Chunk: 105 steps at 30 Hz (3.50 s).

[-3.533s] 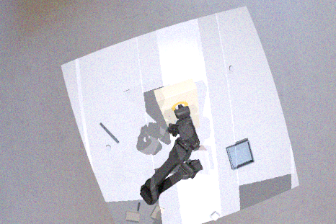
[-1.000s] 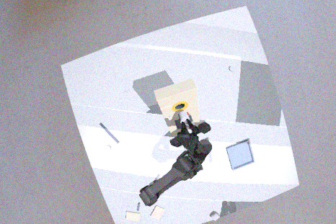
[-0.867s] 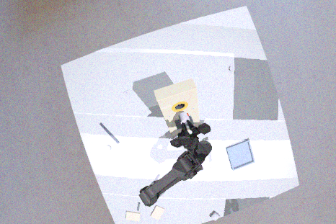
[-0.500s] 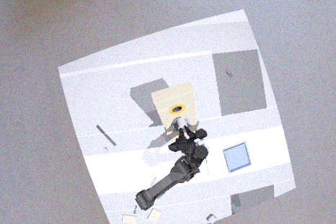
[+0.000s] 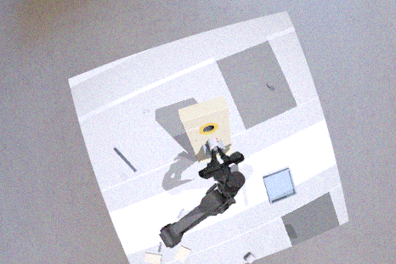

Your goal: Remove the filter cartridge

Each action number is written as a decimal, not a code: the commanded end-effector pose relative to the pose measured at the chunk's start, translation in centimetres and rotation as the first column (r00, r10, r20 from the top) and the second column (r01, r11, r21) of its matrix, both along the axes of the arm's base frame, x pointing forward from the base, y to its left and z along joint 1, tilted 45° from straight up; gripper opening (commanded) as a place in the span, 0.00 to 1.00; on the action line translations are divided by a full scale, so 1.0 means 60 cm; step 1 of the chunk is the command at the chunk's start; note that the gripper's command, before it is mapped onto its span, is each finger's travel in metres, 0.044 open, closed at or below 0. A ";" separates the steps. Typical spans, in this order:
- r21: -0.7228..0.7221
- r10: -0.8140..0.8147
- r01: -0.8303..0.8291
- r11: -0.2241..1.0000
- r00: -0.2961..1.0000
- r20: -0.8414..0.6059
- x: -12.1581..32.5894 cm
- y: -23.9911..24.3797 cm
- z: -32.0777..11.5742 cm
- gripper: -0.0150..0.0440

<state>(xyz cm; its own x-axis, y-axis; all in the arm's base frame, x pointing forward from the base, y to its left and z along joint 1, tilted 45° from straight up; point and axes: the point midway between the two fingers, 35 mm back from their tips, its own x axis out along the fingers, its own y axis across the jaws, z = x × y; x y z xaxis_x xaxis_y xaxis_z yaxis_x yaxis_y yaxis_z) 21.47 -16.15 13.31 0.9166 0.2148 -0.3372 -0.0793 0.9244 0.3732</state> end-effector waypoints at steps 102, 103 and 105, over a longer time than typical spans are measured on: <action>0.375 0.167 -0.002 0.927 0.898 -0.408 0.041 -0.022 0.015 0.25; 0.375 0.162 0.003 0.927 0.898 -0.410 0.036 -0.028 0.020 0.25; 0.375 0.154 0.014 0.927 0.898 -0.413 0.024 -0.039 0.031 0.25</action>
<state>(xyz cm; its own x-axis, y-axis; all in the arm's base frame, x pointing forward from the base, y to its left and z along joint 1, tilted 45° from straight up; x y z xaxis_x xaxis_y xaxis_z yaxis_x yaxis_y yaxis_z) 23.67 -17.20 14.10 0.6667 0.4762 -0.5733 0.0973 0.7070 0.7005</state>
